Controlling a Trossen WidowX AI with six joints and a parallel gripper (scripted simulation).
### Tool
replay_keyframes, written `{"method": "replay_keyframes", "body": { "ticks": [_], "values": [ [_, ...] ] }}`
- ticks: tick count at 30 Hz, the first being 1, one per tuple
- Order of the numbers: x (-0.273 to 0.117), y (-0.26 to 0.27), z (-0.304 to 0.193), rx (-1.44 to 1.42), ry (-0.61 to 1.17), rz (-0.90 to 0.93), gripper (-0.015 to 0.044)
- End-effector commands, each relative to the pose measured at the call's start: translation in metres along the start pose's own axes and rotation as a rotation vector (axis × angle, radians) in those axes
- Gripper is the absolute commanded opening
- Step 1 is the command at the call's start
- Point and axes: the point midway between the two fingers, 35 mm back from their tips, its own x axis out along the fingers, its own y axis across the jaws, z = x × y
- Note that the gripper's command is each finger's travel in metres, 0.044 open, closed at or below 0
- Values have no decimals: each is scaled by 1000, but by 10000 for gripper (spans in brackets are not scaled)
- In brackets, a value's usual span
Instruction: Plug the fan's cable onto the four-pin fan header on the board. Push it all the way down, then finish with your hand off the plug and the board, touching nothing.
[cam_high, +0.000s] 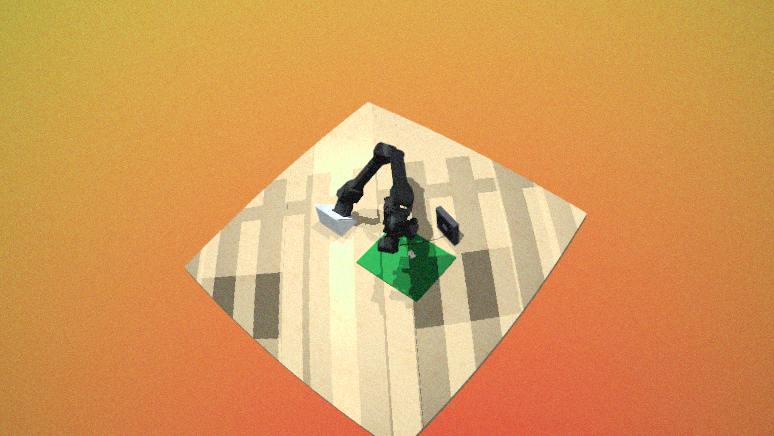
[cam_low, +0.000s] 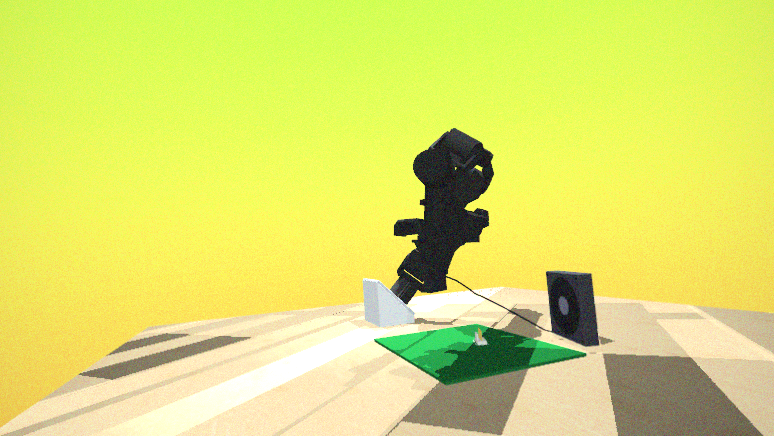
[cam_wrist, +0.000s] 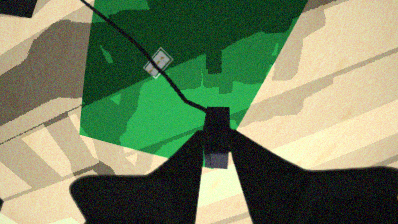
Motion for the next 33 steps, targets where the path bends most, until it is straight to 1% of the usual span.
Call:
{"method": "replay_keyframes", "body": {
  "ticks": [1,27,33],
  "values": [
    [0,-2,1,143,-7,16,0],
    [-1,-8,-1,1032,11,113,0],
    [-1,-9,-1,1082,15,119,0]
  ]
}}
